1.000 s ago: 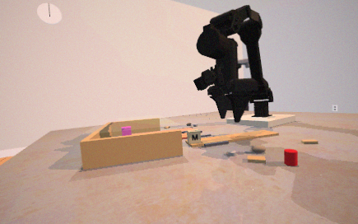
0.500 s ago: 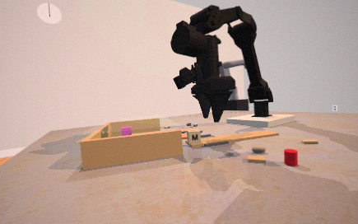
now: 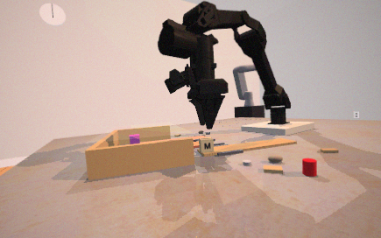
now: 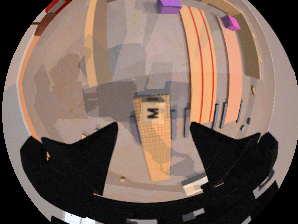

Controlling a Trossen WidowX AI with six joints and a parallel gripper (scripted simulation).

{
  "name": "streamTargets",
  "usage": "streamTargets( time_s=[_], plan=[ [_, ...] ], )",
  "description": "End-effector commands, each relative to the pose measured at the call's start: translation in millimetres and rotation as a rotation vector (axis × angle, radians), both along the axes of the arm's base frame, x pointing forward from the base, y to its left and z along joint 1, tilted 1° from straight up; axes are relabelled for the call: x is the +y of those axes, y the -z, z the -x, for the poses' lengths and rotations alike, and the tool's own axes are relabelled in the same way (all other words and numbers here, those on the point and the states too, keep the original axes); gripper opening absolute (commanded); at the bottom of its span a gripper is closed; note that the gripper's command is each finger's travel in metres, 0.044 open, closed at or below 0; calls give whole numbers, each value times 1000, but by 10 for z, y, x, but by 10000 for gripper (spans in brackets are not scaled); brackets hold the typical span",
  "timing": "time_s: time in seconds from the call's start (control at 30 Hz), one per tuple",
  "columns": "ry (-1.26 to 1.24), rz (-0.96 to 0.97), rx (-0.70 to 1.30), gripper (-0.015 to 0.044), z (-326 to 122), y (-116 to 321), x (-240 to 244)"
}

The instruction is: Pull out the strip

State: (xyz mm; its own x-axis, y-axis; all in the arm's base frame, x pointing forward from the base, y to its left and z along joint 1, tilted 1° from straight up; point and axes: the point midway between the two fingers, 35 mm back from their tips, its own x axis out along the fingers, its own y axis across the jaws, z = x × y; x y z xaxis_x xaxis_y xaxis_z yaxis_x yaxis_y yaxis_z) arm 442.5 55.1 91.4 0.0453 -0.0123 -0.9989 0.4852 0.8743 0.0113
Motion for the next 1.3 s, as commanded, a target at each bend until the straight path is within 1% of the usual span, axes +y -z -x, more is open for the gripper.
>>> streamTargets(
  time_s=[0.0,0.07,0.1,1.1,1.23,1.27],
  plan=[
    [-6,-2,2,309,-24,33,0],
    [-6,-2,2,256,-28,65,0],
    [-6,-2,2,250,-29,81,0],
    [-6,-2,2,250,-41,529,-9],
    [-2,0,4,145,-38,506,-11],
    [-2,0,4,138,-38,506,-11]
  ],
)
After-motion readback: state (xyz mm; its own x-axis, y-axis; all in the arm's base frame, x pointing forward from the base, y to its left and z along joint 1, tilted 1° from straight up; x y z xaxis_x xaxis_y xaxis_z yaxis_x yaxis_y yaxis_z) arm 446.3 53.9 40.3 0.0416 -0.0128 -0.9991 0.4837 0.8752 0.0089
